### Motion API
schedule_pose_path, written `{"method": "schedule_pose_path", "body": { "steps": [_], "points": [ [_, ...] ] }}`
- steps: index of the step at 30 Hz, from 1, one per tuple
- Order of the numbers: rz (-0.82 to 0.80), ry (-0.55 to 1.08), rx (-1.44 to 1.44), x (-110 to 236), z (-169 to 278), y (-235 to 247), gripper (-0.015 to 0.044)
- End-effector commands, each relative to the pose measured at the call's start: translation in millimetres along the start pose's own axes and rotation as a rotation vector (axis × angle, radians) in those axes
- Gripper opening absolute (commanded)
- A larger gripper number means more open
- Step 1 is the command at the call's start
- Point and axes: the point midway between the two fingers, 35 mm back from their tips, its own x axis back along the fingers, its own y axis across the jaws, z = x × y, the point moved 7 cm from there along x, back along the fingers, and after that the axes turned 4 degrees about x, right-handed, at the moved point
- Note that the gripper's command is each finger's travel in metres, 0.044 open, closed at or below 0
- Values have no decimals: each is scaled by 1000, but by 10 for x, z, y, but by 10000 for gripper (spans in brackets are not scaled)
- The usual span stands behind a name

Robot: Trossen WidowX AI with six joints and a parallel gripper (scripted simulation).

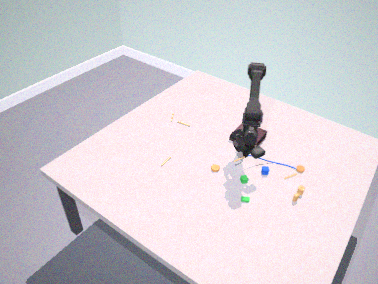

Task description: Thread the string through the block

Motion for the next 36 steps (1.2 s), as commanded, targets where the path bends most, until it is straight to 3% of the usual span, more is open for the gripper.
{"method": "schedule_pose_path", "body": {
  "steps": [1,36],
  "points": [
    [-2,9,87,0,14,54,0],
    [-14,73,919,33,166,440,0]
  ]
}}
